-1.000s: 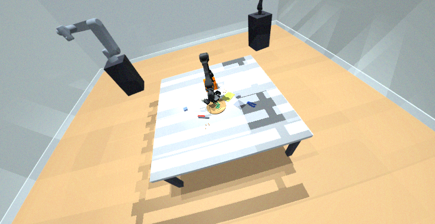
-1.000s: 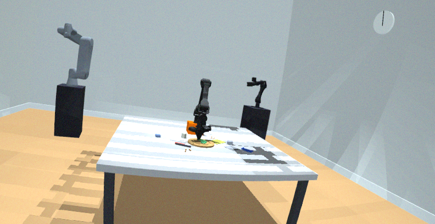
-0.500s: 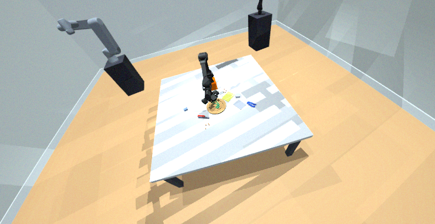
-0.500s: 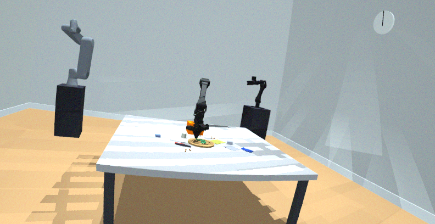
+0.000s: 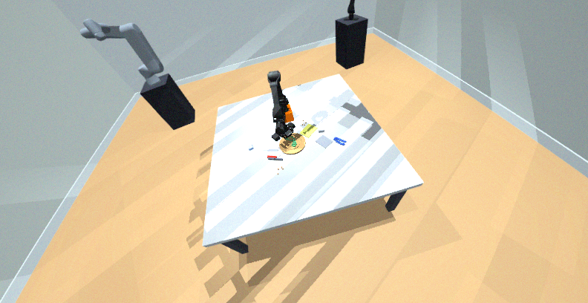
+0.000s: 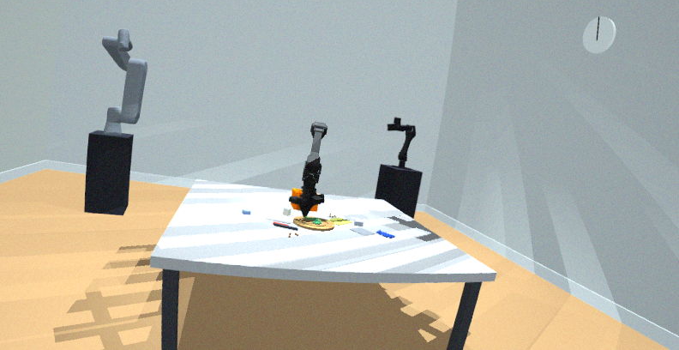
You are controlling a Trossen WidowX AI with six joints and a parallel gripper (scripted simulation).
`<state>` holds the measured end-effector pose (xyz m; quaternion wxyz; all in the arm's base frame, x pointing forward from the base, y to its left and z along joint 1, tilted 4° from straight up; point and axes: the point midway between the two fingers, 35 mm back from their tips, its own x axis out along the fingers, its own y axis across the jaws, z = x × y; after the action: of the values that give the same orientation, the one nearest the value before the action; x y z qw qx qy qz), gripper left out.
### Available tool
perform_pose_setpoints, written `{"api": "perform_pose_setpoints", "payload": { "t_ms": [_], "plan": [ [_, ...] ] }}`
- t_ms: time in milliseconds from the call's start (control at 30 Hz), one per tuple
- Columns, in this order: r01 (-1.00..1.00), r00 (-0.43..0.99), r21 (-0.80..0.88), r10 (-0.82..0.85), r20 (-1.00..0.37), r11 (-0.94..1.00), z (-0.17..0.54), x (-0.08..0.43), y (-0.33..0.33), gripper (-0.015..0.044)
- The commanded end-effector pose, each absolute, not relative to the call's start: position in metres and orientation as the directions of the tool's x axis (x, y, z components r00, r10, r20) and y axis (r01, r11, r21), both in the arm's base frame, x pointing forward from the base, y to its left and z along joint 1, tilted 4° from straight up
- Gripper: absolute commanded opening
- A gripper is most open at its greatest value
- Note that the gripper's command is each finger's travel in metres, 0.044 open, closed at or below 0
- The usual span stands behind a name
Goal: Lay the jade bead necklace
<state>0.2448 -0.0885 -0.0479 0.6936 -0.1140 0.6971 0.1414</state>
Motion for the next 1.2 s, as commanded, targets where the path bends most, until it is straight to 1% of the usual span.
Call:
{"api": "perform_pose_setpoints", "payload": {
  "t_ms": [0, 67, 633, 1167],
  "plan": [
    [-0.359, -0.027, 0.047, 0.040, -0.999, 0.932, -0.0539, 0.2406, -0.0874, 0.0000],
    [-0.359, -0.027, 0.047, 0.040, -0.999, 0.932, -0.0539, 0.2406, -0.0874, 0.0000],
    [-0.356, -0.021, 0.042, 0.037, -0.999, 0.934, -0.0476, 0.2430, -0.0885, 0.0440],
    [-0.359, -0.027, 0.047, 0.040, -0.999, 0.932, -0.0459, 0.2430, -0.0886, 0.0440]
  ]
}}
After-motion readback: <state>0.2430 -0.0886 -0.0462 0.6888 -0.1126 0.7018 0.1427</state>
